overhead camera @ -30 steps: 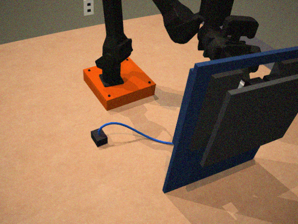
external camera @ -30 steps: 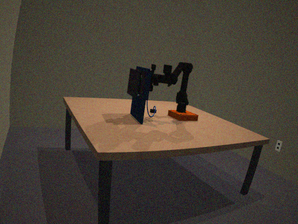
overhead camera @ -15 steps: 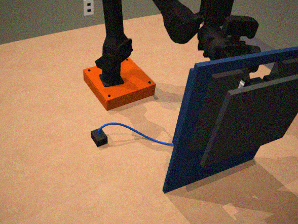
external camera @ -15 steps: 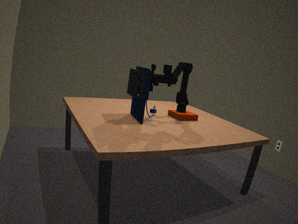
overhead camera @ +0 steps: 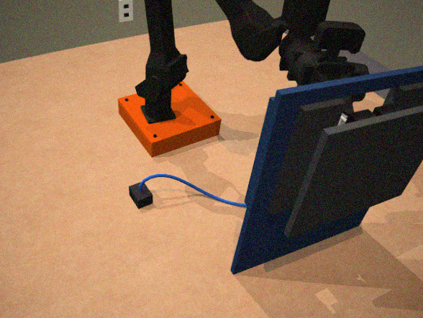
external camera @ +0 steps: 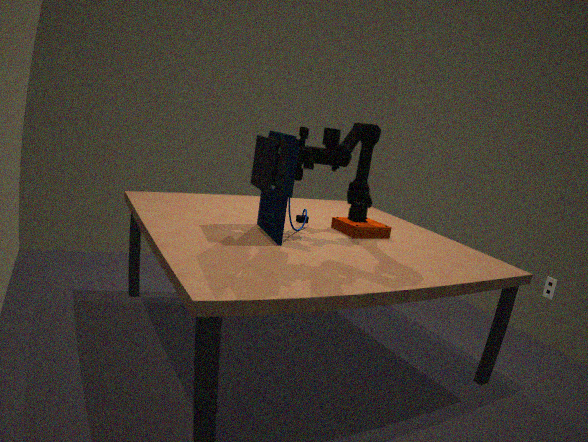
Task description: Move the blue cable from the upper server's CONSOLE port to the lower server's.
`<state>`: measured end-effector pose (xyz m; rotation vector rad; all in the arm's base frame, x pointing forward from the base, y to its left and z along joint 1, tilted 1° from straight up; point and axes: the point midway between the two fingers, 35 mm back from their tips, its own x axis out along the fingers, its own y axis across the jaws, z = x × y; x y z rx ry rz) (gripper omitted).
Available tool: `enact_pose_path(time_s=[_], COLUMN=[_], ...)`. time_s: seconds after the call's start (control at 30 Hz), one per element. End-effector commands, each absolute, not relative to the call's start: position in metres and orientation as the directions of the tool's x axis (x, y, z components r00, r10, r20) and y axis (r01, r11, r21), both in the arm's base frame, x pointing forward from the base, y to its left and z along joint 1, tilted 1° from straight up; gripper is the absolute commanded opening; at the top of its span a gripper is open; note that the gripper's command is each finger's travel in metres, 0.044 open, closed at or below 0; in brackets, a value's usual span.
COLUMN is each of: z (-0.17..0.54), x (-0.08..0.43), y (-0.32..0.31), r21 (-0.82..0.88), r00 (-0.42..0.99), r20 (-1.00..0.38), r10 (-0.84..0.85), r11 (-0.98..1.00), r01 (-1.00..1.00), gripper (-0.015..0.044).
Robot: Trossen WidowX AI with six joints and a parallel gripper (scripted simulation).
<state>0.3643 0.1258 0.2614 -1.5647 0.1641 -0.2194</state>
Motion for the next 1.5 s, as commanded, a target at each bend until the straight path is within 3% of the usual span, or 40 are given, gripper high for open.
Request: enact_pose_path(time_s=[0.0,1.47], z=[0.262,0.261], x=[0.361,0.342], y=[0.126,0.126], r21=[-0.999,-0.999], r00=[0.97,0.97], r20=[0.036,0.034], r10=[-0.239,-0.239], r11=[-0.004,-0.004], r01=[0.036,0.034], gripper=[0.0,0.0])
